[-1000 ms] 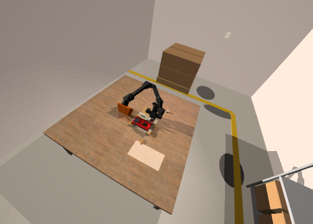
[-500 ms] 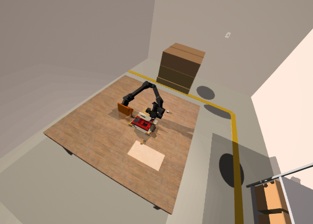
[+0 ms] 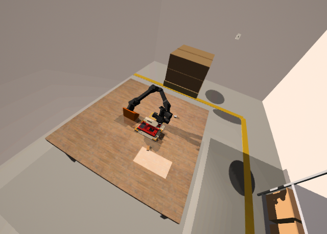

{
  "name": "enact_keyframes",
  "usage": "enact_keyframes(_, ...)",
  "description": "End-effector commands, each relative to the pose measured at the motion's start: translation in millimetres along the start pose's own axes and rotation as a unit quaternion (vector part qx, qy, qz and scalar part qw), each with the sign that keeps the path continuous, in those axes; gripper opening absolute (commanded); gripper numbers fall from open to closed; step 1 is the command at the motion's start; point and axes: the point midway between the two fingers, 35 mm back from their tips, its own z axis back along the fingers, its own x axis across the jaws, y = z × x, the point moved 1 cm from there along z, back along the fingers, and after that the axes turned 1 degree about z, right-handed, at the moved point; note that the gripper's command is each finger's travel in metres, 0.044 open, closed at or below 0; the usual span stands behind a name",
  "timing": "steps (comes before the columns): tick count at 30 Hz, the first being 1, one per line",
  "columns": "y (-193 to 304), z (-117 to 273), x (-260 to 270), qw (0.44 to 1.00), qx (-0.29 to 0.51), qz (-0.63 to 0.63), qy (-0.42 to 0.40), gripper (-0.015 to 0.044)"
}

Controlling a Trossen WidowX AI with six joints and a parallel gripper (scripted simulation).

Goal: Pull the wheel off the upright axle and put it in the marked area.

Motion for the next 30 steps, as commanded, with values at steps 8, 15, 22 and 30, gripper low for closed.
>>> enact_keyframes(8, -0.6, 5.7, 0.7, 1.000, -0.002, 0.002, -0.002, 0.0000)
enact_keyframes(15, -0.7, 8.0, 0.7, 1.000, -0.002, 0.002, -0.002, 0.0000)
enact_keyframes(22, -0.7, 10.3, 0.6, 1.000, -0.002, 0.001, -0.002, 0.0000)
enact_keyframes(30, -0.7, 12.9, 0.6, 1.000, -0.002, 0.001, -0.003, 0.0000)
